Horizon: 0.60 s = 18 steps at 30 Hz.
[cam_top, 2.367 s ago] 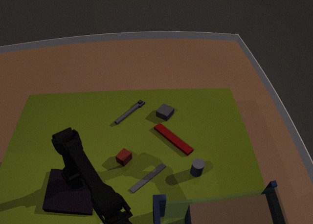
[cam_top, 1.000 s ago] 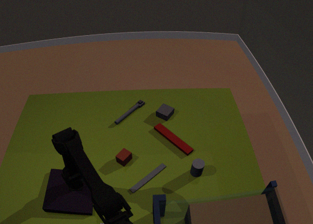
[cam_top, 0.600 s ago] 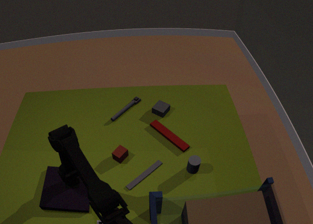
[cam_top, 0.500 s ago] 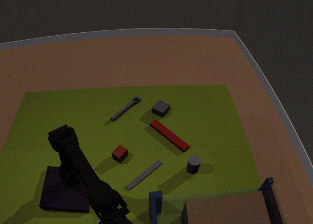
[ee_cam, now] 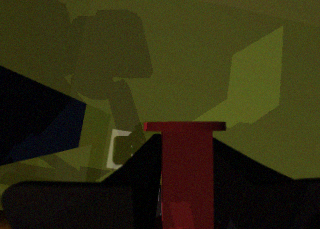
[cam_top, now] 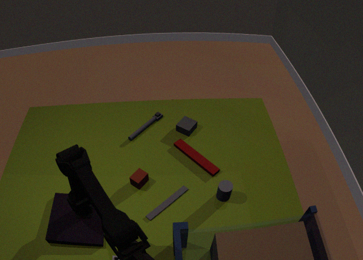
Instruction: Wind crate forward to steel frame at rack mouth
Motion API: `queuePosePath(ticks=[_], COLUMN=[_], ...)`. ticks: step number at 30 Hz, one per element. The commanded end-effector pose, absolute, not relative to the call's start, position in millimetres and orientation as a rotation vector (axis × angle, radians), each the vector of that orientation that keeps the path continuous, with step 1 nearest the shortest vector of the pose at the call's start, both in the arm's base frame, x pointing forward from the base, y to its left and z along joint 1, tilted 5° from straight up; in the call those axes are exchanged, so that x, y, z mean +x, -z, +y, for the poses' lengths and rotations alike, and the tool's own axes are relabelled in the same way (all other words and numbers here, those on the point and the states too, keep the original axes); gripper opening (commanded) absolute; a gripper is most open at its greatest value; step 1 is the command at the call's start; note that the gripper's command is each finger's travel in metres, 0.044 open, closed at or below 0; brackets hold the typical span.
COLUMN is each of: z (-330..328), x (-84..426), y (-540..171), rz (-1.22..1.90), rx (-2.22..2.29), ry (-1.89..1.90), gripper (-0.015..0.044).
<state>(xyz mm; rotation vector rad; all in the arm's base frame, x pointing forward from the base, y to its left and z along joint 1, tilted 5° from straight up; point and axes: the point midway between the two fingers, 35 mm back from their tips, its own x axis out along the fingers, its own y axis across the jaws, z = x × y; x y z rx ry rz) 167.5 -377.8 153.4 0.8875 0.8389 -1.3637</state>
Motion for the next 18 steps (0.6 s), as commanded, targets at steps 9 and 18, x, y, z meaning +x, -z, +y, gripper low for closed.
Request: queuePosePath(ticks=[9, 18], z=[-362.2, -361.0], x=[193.7, 195.3], y=[-151.7, -151.8], rz=[0.858, 0.858], rx=[0.904, 0.904], ry=[1.269, 1.269], gripper=[0.0000, 0.0000])
